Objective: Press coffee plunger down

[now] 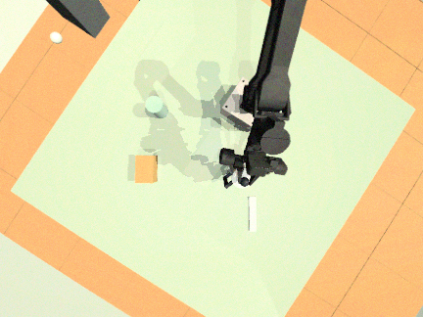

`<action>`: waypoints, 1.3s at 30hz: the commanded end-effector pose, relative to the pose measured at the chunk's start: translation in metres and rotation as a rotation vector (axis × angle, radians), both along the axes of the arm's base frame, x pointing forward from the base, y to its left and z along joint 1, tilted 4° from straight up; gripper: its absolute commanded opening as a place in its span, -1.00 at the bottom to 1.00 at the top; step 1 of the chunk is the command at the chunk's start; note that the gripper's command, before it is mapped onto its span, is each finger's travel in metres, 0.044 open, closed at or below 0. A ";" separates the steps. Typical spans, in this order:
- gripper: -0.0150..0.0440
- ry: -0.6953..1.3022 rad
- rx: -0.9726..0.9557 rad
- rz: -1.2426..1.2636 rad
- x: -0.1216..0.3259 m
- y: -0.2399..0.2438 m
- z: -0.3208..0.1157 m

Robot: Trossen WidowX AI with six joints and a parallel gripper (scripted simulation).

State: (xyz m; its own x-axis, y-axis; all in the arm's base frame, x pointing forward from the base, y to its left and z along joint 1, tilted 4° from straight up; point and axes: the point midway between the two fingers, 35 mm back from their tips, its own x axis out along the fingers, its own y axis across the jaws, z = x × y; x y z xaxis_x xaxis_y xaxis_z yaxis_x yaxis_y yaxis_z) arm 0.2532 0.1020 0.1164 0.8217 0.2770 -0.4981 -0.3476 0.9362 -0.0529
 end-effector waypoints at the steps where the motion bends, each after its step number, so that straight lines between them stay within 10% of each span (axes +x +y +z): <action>1: -0.06 0.014 -0.016 0.003 0.000 0.000 -0.005; 19: -0.06 0.000 -0.002 0.001 0.002 0.001 0.000; 31: 1.00 0.000 -0.002 0.001 0.002 0.001 0.000; 39: 1.00 -0.001 -0.005 0.008 -0.005 0.003 0.020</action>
State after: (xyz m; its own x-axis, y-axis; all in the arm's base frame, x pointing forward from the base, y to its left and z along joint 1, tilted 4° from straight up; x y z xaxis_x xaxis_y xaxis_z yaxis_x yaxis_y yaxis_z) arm 0.2506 0.1044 0.1207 0.8110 0.2811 -0.5130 -0.3593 0.9314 -0.0577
